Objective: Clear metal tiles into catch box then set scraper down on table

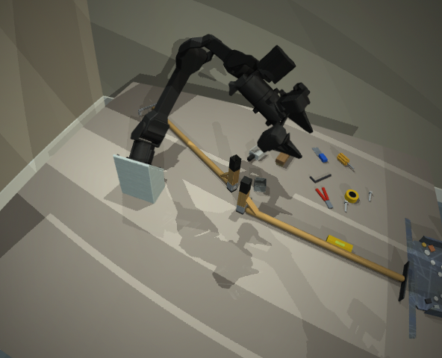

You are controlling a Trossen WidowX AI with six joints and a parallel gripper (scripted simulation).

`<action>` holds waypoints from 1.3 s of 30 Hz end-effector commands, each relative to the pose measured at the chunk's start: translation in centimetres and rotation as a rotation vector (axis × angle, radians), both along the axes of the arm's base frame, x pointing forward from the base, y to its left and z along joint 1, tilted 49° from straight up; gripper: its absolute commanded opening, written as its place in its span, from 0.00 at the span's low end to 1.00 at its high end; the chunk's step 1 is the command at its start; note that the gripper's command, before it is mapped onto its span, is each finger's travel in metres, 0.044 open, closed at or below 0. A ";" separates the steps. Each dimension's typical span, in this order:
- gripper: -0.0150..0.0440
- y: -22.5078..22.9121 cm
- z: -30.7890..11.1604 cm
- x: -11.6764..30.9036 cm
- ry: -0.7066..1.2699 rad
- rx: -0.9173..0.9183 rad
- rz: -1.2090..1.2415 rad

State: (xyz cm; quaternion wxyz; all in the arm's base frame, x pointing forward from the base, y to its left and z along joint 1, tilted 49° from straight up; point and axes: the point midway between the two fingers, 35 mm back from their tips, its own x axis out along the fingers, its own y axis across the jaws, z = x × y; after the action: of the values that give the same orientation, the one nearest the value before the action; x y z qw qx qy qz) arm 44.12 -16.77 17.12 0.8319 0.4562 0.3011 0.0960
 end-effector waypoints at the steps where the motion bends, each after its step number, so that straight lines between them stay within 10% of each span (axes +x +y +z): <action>1: 1.00 0.6 -1.1 1.5 0.027 -0.002 0.025; 39: 1.00 10.9 -11.4 11.2 0.247 -0.023 0.267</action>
State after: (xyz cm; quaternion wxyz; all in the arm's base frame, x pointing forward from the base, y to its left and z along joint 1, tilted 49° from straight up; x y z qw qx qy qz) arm 54.63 -6.95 7.02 0.7778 0.4187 0.4463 0.1432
